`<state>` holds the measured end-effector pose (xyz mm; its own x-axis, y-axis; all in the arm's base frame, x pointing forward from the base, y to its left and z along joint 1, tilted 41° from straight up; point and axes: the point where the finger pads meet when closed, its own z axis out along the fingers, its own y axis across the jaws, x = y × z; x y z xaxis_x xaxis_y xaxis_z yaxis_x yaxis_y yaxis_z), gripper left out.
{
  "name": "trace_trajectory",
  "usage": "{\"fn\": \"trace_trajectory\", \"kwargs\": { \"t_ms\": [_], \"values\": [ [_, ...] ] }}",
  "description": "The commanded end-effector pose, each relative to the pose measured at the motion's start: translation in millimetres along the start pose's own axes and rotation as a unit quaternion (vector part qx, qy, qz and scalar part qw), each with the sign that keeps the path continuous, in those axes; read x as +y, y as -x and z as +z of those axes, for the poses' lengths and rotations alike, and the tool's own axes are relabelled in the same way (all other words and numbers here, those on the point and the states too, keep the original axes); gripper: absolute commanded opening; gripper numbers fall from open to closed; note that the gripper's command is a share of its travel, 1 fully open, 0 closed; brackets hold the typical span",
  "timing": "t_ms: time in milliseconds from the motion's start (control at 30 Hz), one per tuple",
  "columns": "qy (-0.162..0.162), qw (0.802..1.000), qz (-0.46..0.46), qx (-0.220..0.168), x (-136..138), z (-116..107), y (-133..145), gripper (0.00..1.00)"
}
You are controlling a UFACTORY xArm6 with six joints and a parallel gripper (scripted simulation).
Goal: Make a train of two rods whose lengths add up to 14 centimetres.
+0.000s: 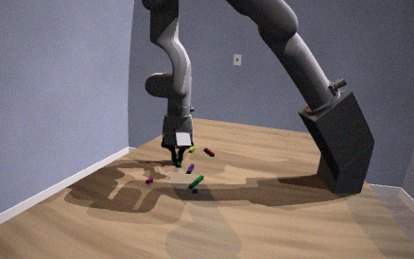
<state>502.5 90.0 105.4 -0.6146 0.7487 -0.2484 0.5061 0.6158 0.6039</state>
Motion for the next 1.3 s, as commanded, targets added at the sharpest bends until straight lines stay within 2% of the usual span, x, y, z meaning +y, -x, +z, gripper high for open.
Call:
{"fn": "trace_trajectory", "kwargs": {
  "t_ms": [0, 167, 367, 433, 900, 1267],
  "values": [
    [0.001, 1.000, 0.000, -0.001, 1, -1, 1, 0.04],
    [0.001, 1.000, 0.000, -0.001, 1, -10, 1, 0.04],
    [0.001, 1.000, 0.000, -0.001, 1, -33, 0, 0.04],
    [0.001, 1.000, 0.000, -0.001, 1, -33, 0, 0.04],
    [0.001, 1.000, 0.000, -0.001, 1, -88, 0, 0.04],
    [0.001, 1.000, 0.000, -0.001, 1, -100, 0, 0.04]
  ]
}}
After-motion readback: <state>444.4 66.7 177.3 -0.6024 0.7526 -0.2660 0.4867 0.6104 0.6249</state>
